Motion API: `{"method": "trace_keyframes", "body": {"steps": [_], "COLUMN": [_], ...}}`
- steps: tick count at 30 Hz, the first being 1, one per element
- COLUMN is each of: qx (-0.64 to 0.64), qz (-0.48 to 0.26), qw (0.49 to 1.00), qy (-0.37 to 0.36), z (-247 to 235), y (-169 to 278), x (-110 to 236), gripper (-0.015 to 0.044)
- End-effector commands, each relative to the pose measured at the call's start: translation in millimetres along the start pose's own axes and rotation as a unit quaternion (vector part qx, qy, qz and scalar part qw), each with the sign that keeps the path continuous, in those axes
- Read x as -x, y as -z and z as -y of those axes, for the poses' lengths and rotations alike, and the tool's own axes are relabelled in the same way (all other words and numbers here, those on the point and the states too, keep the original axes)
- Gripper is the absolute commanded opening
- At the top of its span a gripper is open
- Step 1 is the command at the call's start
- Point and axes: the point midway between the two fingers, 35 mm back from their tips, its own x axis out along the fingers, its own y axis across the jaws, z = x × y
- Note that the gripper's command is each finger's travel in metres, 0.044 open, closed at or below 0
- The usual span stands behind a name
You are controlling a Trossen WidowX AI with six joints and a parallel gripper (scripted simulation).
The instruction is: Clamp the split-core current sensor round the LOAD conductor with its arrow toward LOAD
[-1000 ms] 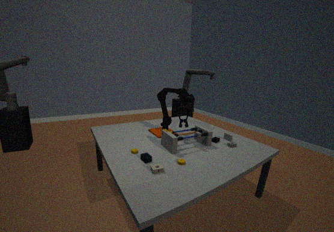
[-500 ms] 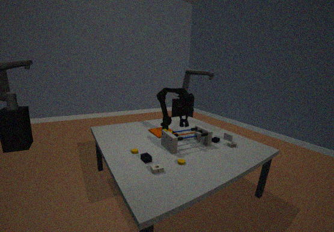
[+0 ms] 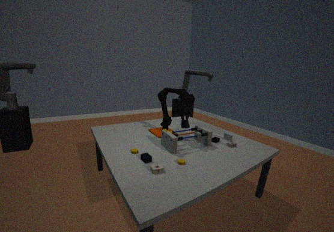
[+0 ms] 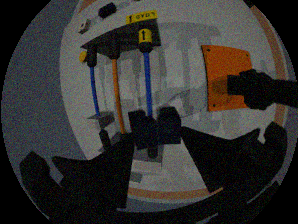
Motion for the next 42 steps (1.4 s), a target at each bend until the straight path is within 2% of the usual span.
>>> {"method": "trace_keyframes", "body": {"steps": [1, 35, 42], "qx": [-0.014, -0.014, -0.016], "qz": [-0.002, -0.002, 0.0], "qw": [1.0, 1.0, 1.0], "qy": [-0.002, -0.003, -0.003], "z": [-3, -4, -4], "y": [1, 1, 0], "x": [-3, -57, -52], "gripper": [0.0, 0.0, 0.0]}}
